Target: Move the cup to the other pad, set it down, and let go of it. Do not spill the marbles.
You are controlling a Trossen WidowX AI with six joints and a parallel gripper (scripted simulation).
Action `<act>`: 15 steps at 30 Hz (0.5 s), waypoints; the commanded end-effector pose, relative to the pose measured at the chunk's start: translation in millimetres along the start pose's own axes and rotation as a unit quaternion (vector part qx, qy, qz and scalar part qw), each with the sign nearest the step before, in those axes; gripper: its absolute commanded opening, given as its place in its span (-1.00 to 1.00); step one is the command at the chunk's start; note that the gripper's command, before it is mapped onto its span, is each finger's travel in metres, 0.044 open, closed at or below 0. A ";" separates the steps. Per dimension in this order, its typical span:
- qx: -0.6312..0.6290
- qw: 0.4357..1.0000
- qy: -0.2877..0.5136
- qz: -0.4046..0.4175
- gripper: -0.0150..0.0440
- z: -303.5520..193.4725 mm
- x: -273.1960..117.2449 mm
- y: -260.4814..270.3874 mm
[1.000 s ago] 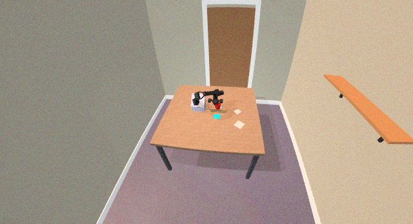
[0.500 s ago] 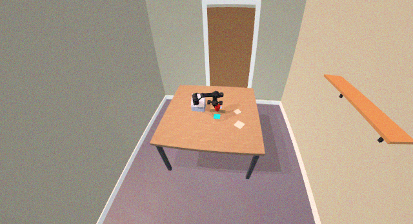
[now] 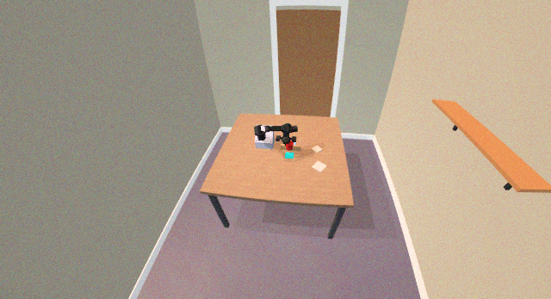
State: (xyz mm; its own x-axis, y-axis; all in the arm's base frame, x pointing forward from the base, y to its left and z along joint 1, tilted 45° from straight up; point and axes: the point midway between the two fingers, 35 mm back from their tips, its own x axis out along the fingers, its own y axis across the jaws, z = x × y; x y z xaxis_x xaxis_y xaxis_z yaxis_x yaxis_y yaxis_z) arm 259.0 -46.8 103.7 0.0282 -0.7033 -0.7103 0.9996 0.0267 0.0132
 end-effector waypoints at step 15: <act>-0.001 1.000 -0.002 0.000 -0.49 1.1 23.9 0.5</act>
State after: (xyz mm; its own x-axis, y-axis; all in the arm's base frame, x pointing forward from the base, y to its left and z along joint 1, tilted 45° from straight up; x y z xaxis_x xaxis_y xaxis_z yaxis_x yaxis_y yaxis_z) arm 261.1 -60.6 91.0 0.0322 -0.7025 -0.7110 0.9995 0.0269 0.0186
